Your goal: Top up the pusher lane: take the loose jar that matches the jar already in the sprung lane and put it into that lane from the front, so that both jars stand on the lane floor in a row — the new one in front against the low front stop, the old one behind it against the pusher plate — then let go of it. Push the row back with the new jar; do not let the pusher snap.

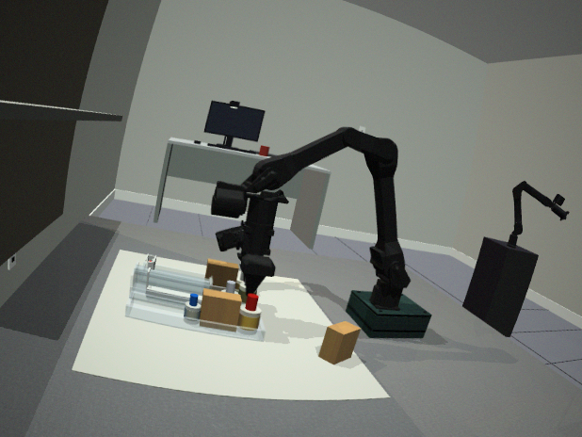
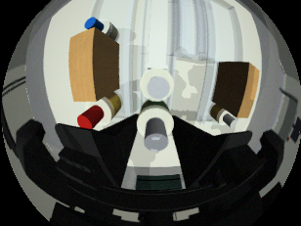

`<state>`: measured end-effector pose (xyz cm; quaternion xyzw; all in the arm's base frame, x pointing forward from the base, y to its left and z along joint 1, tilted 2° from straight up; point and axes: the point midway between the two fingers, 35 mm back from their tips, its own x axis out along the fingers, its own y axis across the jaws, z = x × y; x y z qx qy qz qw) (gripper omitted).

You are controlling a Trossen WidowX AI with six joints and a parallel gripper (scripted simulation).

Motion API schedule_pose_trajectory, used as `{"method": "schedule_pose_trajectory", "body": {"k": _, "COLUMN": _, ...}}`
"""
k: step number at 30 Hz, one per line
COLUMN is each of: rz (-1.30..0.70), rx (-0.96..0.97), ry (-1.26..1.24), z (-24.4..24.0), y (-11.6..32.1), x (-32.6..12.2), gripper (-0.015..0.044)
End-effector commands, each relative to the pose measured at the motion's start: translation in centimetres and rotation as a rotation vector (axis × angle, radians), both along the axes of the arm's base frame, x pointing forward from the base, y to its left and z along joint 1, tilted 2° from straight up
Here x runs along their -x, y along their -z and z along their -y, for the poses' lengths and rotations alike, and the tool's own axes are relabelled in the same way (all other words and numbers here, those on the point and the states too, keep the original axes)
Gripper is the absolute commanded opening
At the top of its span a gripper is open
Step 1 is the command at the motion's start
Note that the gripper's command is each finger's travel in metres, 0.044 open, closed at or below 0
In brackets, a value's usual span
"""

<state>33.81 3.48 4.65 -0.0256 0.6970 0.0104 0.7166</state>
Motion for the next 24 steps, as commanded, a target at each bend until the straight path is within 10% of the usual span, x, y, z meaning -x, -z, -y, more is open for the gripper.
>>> {"method": "schedule_pose_trajectory", "body": {"k": 1, "rz": 0.025, "rx": 0.001, "ry": -0.005, "z": 0.01, "y": -0.11, "x": -0.65, "gripper": 0.0}}
{"method": "schedule_pose_trajectory", "body": {"k": 24, "rz": 0.025, "rx": 0.001, "ry": -0.005, "z": 0.03, "y": 0.77, "x": -0.69, "gripper": 0.0}}
